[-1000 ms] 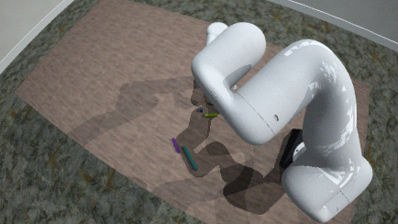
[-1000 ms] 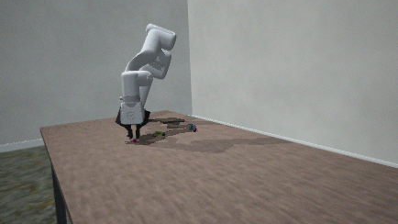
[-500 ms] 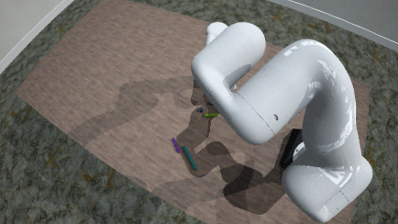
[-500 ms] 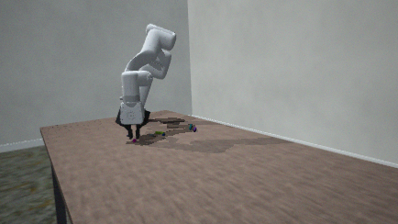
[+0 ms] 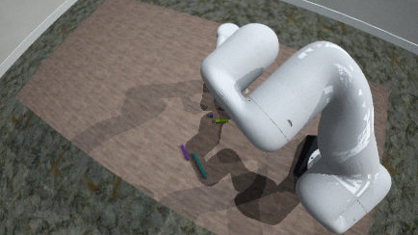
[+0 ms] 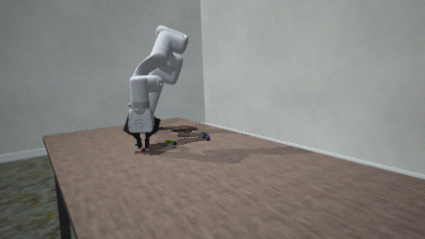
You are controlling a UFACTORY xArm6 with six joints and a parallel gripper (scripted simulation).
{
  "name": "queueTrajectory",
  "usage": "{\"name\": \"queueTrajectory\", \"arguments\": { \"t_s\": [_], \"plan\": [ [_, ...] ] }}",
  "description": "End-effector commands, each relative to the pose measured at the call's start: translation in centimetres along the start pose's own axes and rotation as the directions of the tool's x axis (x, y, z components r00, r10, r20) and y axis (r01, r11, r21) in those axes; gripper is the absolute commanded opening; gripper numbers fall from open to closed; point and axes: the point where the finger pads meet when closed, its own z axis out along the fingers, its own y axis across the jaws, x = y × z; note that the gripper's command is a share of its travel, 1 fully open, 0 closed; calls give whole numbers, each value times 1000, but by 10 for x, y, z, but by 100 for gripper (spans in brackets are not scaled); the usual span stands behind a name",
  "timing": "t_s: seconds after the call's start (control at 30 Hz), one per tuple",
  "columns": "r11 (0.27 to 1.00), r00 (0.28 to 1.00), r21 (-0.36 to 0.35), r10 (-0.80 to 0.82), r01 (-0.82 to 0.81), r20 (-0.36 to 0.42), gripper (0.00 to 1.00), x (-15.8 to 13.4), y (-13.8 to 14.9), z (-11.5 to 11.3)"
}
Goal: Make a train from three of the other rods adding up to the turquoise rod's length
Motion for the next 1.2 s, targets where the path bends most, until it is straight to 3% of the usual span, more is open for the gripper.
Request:
{"name": "queueTrajectory", "arguments": {
  "t_s": [0.0, 1.17],
  "plan": [
    [1000, 1000, 0, -1, 1, 4, 24, -2, 0, -2],
    [1000, 1000, 0, -1, 1, 4, 24, -2, 0, 3]
  ]
}}
